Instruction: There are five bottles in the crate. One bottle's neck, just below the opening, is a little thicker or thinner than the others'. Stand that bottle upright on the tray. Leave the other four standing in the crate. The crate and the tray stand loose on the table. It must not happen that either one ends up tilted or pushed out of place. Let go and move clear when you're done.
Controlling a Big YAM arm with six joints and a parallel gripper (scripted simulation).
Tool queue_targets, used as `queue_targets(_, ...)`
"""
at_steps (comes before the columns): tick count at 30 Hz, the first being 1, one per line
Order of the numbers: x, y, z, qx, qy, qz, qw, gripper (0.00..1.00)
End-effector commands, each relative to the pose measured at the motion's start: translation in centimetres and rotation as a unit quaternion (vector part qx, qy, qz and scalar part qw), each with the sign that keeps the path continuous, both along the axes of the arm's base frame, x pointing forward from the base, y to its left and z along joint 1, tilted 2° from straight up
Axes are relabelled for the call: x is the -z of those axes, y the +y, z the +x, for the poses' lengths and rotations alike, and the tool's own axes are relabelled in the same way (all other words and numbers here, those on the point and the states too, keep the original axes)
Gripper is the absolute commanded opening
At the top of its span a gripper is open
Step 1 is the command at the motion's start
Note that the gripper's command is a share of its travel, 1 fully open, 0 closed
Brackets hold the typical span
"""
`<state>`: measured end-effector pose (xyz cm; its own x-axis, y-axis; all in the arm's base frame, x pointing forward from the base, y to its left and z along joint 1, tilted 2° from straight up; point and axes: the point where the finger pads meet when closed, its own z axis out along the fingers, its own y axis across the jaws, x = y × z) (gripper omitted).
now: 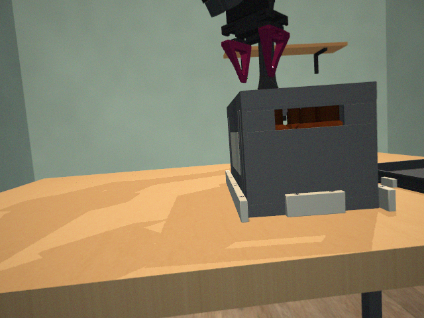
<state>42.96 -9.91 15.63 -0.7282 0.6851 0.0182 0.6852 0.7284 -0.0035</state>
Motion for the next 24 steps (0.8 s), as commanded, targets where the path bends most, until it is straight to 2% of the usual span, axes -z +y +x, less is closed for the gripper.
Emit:
queue_targets(1, 1.4, 0.7, 0.1, -0.006, 0.006, 0.002, 1.000, 0.61)
queue_targets(11, 2.6, 0.8, 0.0, -0.003, 0.006, 0.002, 1.000, 0.61)
queue_targets(15, 2.2, 0.7, 0.0, -0.001, -0.001, 0.001, 1.000, 0.61)
queue_targets(24, 3.2, 0.8, -0.1, -0.002, 0.006, 0.002, 1.000, 0.61)
